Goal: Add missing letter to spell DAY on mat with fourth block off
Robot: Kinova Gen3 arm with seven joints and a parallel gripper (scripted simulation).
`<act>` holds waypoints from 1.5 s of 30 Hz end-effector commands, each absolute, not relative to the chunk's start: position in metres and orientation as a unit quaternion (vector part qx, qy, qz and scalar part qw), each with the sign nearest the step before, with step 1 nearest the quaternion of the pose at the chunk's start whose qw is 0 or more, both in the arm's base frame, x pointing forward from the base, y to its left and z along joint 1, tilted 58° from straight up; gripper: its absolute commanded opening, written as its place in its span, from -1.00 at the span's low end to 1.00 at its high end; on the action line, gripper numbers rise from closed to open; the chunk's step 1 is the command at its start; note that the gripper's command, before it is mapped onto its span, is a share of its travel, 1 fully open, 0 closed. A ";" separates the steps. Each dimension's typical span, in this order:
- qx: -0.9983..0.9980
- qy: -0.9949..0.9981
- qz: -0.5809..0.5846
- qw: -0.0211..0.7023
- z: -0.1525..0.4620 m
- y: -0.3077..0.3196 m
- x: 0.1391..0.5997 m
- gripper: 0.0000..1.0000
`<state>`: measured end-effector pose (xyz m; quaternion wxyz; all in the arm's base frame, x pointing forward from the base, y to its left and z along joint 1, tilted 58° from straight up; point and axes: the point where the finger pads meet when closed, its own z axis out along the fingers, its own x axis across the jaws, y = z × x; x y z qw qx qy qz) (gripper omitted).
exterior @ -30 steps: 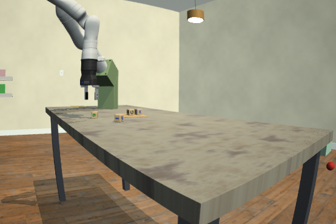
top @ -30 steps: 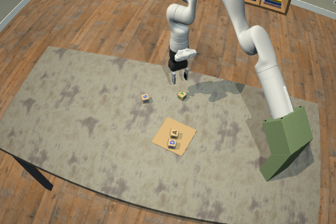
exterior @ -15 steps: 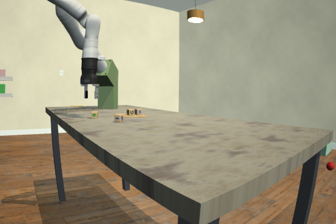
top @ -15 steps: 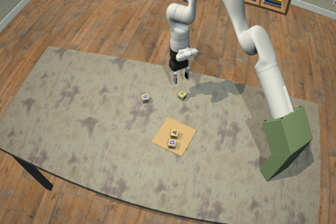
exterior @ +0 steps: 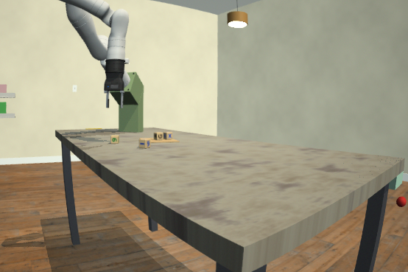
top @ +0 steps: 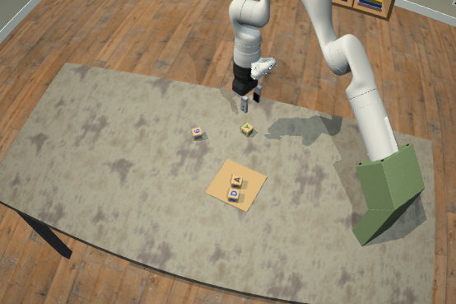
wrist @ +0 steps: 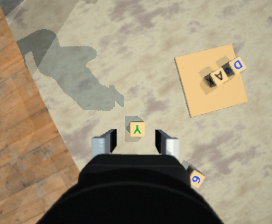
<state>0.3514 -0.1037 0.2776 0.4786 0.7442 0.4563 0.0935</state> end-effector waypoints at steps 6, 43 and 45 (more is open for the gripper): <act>0.743 0.458 0.095 0.478 0.278 -0.102 0.352 1.00; 0.628 0.603 -0.006 0.493 0.272 -0.111 0.358 1.00; 0.603 0.627 -0.025 0.493 0.271 -0.113 0.359 1.00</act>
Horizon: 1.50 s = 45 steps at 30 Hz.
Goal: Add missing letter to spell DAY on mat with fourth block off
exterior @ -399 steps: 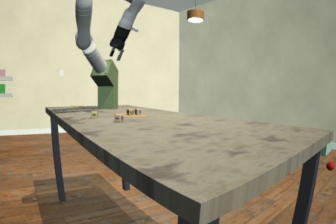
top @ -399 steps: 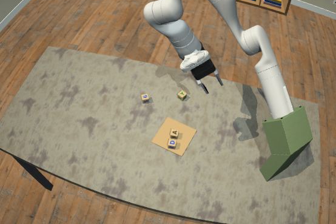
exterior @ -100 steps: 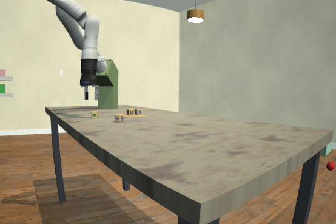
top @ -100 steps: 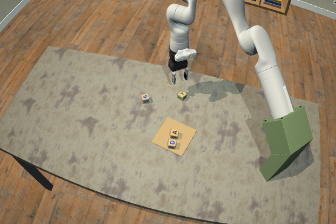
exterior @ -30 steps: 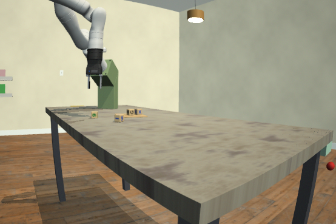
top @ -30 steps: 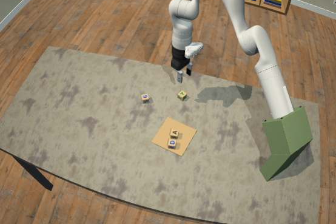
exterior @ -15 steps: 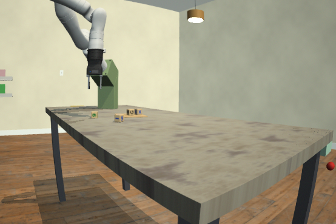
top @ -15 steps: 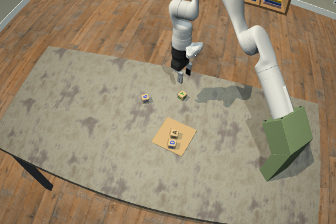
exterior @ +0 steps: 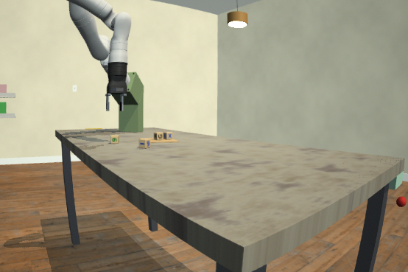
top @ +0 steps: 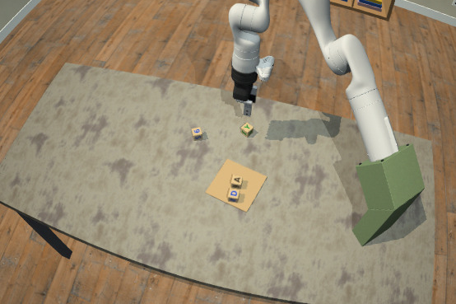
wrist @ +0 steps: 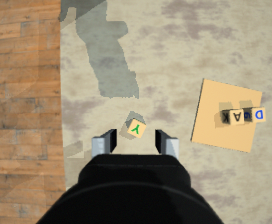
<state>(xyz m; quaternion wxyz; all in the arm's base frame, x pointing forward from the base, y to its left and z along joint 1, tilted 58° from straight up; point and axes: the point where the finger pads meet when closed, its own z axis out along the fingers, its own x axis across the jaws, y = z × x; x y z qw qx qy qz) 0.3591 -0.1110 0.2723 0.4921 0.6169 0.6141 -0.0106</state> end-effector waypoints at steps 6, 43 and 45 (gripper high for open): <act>0.518 0.698 -0.088 0.486 0.267 -0.118 0.363 1.00; 0.202 0.849 -0.271 0.405 0.253 -0.132 0.379 1.00; 0.202 0.849 -0.271 0.405 0.253 -0.132 0.379 1.00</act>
